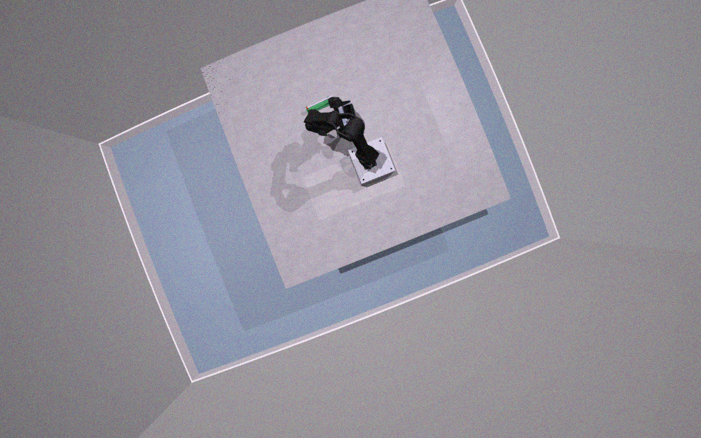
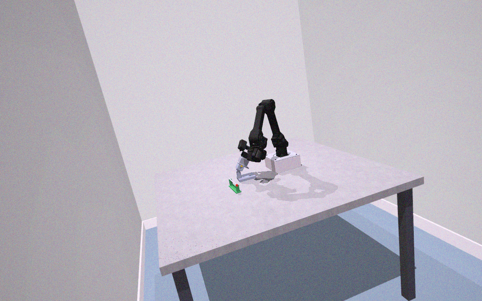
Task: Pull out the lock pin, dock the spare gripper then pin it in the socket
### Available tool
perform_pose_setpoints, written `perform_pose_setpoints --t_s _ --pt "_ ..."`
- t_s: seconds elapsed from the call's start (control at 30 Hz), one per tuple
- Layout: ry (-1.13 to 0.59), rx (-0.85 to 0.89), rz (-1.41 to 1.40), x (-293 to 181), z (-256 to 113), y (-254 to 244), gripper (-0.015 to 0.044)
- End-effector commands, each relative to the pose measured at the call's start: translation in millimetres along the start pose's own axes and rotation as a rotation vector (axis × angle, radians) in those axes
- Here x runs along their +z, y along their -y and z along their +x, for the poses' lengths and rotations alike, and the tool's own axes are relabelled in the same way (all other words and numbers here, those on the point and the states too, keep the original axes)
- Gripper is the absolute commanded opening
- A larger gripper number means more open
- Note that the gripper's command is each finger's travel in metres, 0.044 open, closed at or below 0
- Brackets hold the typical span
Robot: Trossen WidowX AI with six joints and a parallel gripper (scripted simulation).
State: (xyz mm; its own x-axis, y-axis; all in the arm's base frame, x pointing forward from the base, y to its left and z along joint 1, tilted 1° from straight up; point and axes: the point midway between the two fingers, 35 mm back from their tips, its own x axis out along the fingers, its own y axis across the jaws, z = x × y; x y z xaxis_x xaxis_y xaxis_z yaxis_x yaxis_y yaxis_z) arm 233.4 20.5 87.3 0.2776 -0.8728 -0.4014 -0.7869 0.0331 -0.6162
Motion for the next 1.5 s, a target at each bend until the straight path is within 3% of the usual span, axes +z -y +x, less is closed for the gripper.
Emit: perform_pose_setpoints --t_s 0.0,0.7,1.47 --pt "0.001 0.001 0.001 -8 -5 0 0.044" --pt "0.0 -0.011 -0.024 -41 -25 0 0.044" --pt "0.118 -0.028 -0.025 -68 -36 25 0.044"
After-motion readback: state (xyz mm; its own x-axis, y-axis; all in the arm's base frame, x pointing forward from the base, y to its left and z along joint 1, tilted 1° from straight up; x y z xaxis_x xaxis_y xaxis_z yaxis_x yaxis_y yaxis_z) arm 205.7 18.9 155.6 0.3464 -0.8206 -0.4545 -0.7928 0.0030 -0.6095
